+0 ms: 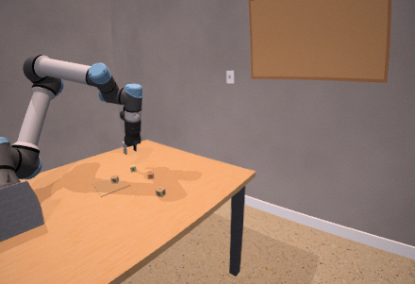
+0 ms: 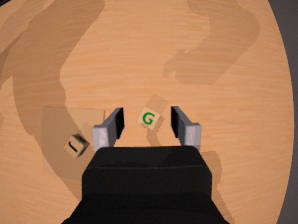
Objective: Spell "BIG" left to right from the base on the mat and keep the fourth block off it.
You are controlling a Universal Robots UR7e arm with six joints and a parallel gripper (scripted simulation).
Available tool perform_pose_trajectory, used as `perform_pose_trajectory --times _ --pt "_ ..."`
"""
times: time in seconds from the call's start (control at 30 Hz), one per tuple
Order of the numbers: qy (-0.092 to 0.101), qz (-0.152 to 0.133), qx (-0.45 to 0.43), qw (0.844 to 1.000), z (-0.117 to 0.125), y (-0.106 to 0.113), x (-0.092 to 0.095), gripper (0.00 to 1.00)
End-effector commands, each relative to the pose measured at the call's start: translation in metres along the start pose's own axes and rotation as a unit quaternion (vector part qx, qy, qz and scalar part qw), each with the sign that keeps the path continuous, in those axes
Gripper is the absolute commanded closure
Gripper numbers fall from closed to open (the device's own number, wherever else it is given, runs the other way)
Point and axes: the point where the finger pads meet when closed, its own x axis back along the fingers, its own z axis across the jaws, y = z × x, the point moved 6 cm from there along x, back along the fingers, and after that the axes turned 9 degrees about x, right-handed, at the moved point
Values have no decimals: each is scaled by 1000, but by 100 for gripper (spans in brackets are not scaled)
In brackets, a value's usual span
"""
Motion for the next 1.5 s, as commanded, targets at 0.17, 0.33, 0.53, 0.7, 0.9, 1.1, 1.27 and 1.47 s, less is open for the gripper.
perform_pose_trajectory --times 0.17,0.33,0.53,0.7,0.9,1.1,1.27,1.47 --pt "1 -3 -1 1000 -41 11 10 0" --pt "1 -2 0 1000 -106 22 17 0" --pt "1 0 0 1000 -134 23 17 0" --pt "1 0 0 1000 -134 23 17 0" --pt "1 -1 1 1000 -133 23 17 0" --pt "1 -1 1 1000 -133 23 17 0" --pt "1 -1 0 1000 -133 23 17 0" --pt "1 -1 0 1000 -133 23 17 0"
